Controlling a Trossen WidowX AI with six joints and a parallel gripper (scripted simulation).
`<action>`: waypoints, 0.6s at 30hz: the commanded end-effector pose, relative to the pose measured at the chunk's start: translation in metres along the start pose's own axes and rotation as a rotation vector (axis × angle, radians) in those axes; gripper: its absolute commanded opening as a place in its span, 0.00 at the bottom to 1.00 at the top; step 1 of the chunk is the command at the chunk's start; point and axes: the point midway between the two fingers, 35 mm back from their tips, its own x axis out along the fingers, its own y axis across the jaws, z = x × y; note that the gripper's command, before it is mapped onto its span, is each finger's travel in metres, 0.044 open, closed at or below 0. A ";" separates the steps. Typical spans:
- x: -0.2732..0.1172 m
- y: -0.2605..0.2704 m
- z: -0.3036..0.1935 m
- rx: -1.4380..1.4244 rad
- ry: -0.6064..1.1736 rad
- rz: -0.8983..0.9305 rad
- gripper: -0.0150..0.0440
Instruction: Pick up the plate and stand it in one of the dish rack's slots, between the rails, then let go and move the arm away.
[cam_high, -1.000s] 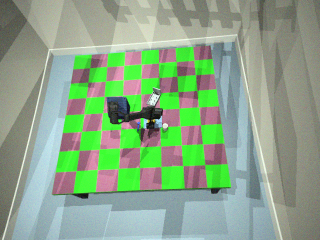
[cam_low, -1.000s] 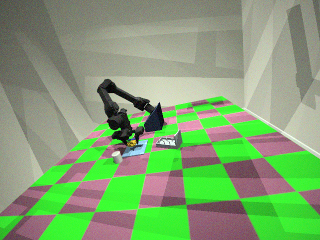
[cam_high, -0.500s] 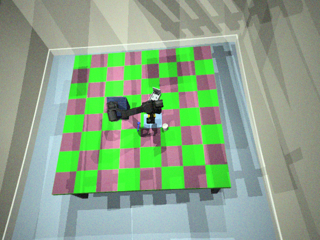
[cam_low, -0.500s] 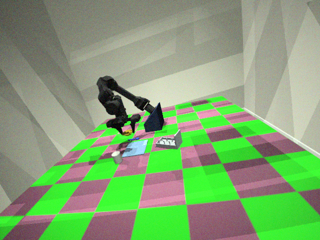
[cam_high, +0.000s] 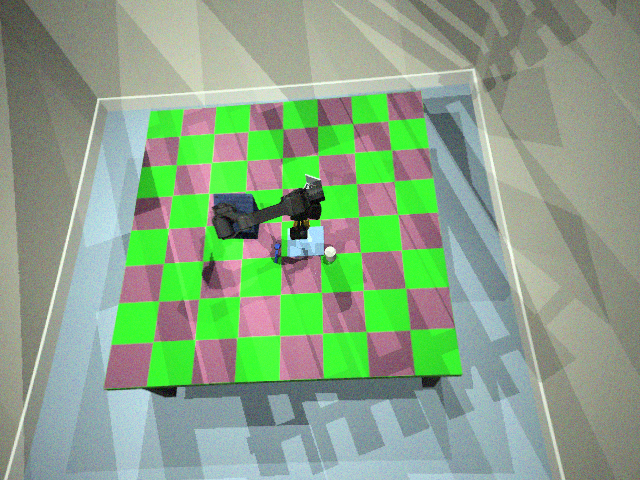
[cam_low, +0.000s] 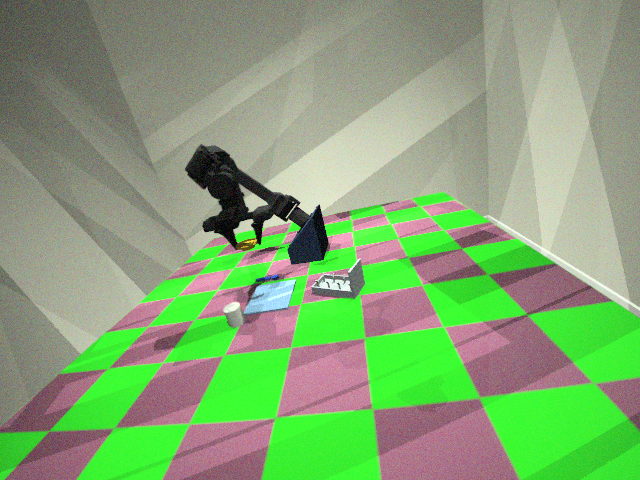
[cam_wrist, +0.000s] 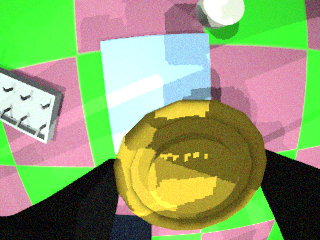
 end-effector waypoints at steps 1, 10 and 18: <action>-0.008 0.001 0.000 0.002 0.001 0.003 0.25; -0.009 0.082 -0.013 0.250 0.002 0.016 0.25; -0.007 0.135 -0.034 0.437 0.004 0.007 0.25</action>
